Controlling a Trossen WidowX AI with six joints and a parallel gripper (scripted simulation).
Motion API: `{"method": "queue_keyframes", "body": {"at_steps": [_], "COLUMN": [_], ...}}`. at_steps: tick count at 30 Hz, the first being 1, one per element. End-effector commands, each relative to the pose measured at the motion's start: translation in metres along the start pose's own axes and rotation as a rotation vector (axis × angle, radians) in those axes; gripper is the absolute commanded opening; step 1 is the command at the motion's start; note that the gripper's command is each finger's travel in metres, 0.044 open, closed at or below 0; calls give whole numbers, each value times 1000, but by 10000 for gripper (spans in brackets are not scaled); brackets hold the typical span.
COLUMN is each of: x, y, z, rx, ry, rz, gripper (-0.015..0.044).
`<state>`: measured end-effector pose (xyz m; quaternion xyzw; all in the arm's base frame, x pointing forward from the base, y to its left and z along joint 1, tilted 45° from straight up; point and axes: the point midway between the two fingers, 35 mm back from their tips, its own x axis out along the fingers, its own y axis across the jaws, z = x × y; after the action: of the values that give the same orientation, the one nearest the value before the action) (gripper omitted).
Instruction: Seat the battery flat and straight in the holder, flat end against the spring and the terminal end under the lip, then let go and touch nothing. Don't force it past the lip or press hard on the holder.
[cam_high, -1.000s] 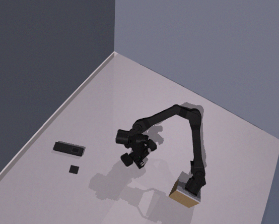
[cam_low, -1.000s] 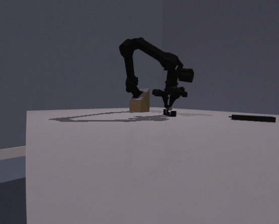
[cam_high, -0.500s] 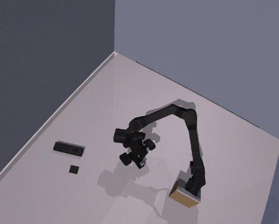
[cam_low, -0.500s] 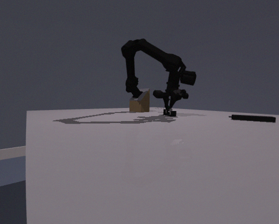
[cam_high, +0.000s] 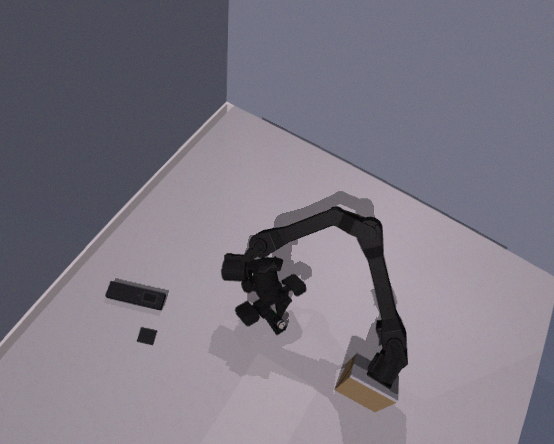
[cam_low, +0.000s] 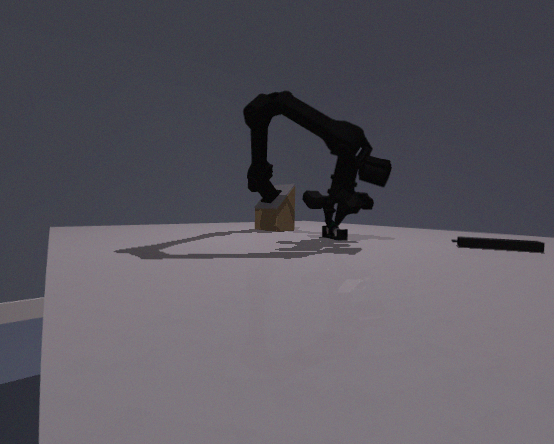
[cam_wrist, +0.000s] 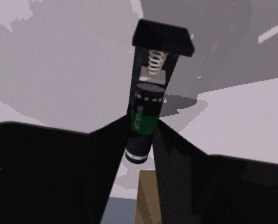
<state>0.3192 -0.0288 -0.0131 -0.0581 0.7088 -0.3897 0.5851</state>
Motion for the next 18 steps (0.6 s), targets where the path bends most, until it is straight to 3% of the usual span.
{"method": "queue_keyframes", "body": {"at_steps": [1, 18], "x": [0, 1], "y": [1, 0], "z": [1, 10], "rx": [4, 6], "ry": [27, 66], "rz": [2, 2], "gripper": [64, 64]}}
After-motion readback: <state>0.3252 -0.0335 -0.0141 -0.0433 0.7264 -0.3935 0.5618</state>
